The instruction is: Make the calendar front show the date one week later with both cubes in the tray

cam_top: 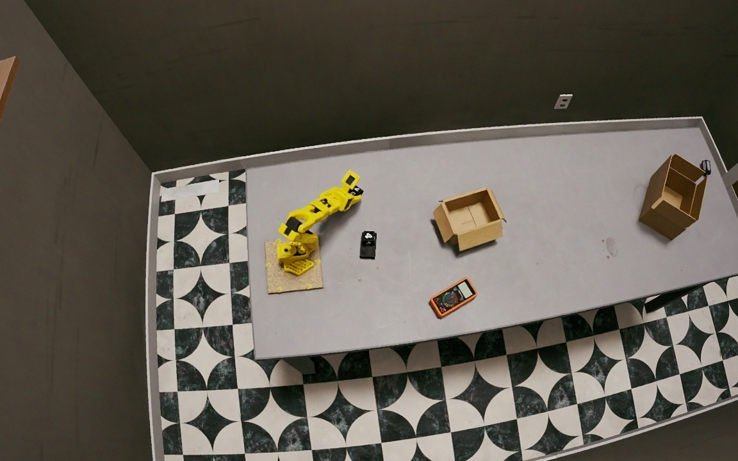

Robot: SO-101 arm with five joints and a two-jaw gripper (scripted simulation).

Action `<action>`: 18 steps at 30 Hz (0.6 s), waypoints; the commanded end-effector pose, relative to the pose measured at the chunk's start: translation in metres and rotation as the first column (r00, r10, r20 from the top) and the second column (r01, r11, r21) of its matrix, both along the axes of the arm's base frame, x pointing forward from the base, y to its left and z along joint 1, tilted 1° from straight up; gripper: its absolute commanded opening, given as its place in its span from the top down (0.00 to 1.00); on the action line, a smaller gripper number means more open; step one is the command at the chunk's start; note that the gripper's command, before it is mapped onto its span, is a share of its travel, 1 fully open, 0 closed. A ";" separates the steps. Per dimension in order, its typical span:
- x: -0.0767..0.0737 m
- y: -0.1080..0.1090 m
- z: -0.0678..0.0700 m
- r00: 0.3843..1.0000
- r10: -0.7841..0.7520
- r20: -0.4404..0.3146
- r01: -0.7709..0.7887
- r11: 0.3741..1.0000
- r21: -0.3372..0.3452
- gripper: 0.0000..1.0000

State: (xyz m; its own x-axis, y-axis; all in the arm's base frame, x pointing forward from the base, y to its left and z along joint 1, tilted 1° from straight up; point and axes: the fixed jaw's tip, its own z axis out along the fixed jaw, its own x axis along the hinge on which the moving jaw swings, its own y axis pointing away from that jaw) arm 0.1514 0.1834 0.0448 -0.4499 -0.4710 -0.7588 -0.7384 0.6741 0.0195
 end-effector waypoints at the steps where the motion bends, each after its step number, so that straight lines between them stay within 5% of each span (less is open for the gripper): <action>1: 0.002 0.001 -0.002 0.999 0.002 0.046 -0.004 0.999 0.036 1.00; 18: 0.002 -0.001 0.000 0.980 -0.011 0.198 -0.026 0.983 0.184 1.00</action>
State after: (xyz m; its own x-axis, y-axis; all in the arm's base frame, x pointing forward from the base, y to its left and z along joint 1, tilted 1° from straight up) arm 0.1520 0.1839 0.0428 -0.3146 -0.3444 -0.8846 -0.7473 0.6645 0.0071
